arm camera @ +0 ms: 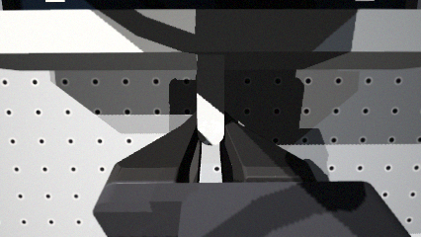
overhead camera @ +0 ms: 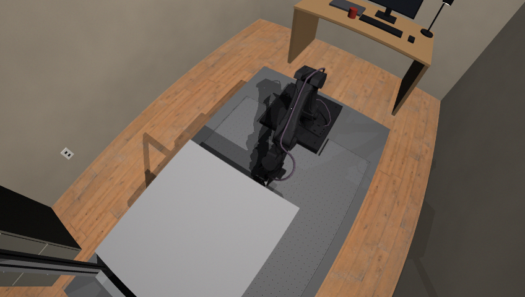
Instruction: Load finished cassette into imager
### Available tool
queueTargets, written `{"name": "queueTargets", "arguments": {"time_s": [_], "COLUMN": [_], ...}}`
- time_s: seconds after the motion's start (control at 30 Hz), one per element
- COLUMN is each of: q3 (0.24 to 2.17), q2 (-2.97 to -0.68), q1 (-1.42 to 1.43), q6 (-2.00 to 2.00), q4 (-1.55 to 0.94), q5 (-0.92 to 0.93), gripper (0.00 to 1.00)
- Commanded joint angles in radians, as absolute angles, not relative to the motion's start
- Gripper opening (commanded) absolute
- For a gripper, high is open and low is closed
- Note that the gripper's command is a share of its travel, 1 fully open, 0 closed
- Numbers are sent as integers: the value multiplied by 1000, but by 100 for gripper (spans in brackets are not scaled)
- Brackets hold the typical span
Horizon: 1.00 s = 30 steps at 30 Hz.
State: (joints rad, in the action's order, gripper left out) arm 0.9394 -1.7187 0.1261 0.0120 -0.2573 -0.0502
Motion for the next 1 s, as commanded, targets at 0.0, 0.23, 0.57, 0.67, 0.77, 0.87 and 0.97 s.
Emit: {"name": "queueTargets", "arguments": {"time_s": [0.0, 0.23, 0.57, 0.67, 0.77, 0.87, 0.97], "q3": [974, 827, 904, 917, 934, 951, 969], "q2": [-1736, -1715, -1752, -1763, -1776, -1789, -1802], "q1": [118, 117, 115, 117, 116, 114, 115], "q6": [5, -3, -3, -2, -3, -4, -3], "q4": [-203, 1, 15, 14, 10, 6, 2], "q5": [-50, -54, -50, -49, -48, -47, -46], "gripper": [0, 0, 0, 0, 0, 0, 0]}}
